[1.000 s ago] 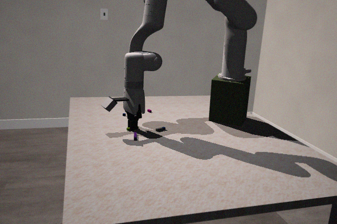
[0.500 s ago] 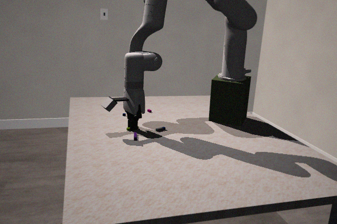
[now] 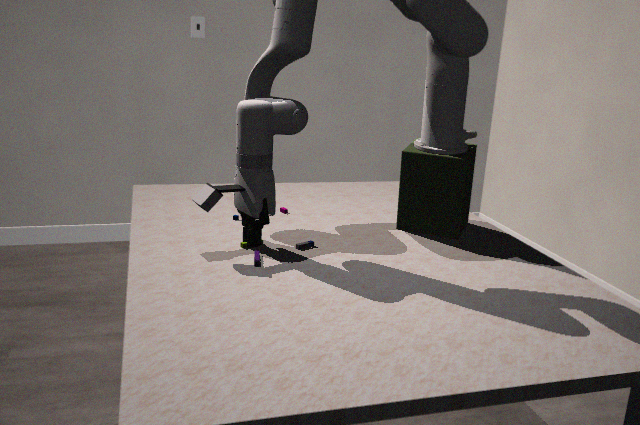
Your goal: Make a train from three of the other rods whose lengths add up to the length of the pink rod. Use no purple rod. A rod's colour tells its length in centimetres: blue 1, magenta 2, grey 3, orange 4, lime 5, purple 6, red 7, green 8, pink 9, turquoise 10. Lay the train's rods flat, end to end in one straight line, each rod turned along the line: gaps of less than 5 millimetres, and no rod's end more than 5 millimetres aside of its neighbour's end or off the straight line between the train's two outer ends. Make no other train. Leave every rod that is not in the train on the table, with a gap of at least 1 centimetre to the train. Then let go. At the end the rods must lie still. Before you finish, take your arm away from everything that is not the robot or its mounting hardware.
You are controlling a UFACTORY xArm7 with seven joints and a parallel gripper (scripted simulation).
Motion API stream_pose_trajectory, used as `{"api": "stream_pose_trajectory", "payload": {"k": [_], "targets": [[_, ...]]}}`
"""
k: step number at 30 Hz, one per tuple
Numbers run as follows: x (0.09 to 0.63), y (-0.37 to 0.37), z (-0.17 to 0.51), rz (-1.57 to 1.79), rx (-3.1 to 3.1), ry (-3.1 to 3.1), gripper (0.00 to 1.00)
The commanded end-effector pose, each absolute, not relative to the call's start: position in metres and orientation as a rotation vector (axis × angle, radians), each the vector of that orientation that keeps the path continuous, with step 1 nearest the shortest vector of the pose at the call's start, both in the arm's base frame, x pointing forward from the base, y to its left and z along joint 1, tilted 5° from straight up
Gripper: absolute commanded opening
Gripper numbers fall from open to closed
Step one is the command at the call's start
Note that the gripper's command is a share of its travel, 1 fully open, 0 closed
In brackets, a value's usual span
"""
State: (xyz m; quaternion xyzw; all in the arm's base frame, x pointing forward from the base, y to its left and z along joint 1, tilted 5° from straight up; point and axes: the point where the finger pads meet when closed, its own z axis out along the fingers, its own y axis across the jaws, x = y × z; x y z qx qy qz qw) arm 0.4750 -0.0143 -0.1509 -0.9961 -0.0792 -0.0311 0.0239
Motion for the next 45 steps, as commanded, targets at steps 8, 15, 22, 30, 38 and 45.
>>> {"api": "stream_pose_trajectory", "payload": {"k": [8,15,22,30,38,45], "targets": [[0.475,-0.016,-0.123,-0.102,-3.083,-0.245,0.04],[0.472,-0.019,-0.07,-0.102,-3.083,-0.245,0.04],[0.471,-0.02,-0.051,-0.102,-3.083,-0.245,0.04],[0.471,-0.02,-0.05,-0.102,-3.083,-0.245,0.04],[0.437,0.016,-0.049,-0.106,-3.082,-0.287,0.04],[0.414,0.035,-0.05,-0.104,-3.078,-0.31,0.04]]}}
